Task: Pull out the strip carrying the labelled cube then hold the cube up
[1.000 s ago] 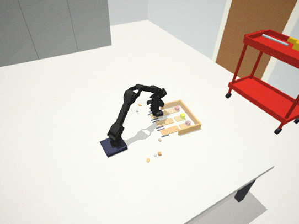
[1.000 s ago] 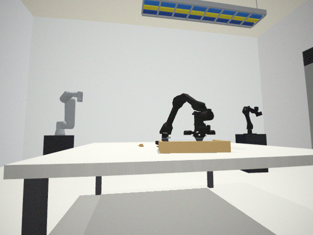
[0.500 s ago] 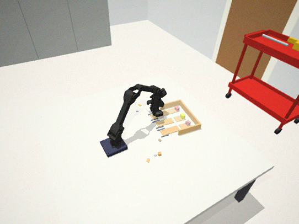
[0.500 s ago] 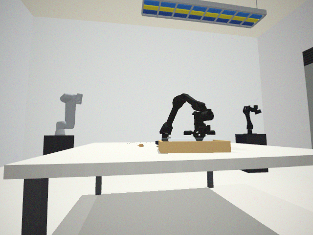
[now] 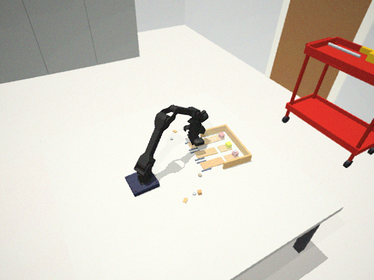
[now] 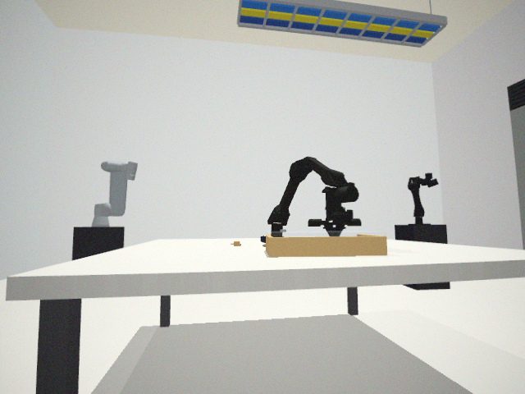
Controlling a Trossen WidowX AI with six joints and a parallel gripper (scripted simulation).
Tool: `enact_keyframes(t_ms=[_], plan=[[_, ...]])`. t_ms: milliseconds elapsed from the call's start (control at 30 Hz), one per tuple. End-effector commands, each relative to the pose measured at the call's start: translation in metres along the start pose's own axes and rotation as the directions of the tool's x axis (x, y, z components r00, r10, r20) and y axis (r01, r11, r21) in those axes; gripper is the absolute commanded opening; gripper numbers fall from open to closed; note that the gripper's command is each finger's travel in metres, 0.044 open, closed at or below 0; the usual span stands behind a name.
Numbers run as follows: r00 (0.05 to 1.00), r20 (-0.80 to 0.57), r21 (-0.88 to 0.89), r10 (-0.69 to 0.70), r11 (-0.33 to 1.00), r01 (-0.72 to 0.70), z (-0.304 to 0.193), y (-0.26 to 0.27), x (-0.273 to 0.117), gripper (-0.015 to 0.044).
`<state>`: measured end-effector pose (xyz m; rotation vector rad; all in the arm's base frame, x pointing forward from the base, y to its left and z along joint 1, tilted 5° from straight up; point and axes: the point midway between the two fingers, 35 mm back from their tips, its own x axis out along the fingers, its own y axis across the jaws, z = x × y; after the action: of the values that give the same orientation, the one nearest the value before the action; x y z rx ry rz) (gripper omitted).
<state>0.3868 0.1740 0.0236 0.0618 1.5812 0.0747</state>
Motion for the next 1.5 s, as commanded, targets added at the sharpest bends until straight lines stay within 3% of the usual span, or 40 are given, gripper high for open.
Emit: enact_keyframes(t_ms=[0,1467], plan=[[1.0,0.004,0.005,-0.002,1.0,0.002,0.001,0.0,0.001,0.0],[1.0,0.002,0.005,-0.002,1.0,0.002,-0.02,0.001,0.005,0.0]])
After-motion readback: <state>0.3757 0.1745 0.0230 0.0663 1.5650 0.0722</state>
